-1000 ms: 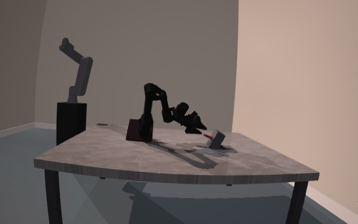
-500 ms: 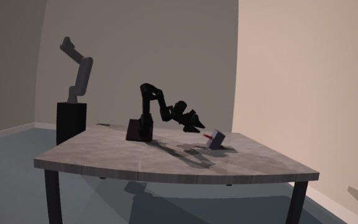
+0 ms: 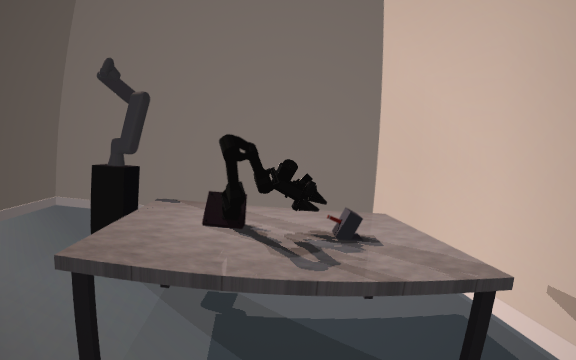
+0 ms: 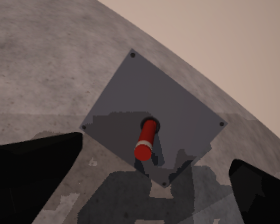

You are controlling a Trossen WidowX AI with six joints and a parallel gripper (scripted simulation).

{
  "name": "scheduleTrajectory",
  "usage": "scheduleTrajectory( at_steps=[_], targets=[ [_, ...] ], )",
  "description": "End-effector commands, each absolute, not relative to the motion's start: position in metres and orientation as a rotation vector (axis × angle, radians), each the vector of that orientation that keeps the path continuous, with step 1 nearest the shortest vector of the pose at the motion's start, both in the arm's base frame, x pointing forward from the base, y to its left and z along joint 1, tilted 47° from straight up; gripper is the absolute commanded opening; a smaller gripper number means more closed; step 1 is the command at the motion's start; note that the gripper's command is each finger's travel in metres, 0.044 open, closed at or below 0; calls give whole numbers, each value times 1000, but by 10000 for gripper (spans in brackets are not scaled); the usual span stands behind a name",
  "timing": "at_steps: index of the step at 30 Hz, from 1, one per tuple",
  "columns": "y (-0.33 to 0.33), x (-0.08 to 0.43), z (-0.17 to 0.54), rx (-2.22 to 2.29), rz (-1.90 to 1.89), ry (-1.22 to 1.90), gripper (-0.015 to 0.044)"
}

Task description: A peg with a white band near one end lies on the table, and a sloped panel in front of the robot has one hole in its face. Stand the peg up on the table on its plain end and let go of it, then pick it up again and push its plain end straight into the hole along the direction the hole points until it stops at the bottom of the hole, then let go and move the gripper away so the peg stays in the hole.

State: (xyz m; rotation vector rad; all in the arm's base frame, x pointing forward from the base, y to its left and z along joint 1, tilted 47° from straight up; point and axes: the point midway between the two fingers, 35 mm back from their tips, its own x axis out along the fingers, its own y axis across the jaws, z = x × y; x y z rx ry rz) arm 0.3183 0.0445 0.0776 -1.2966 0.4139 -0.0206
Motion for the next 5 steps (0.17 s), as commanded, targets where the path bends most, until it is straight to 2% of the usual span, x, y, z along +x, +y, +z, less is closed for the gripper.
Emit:
scheduleTrajectory(
  at_steps=[1, 5],
  targets=[
    [45, 313, 79, -1294, -22, 417, 440],
    [46, 310, 80, -1295, -22, 417, 440]
  ],
)
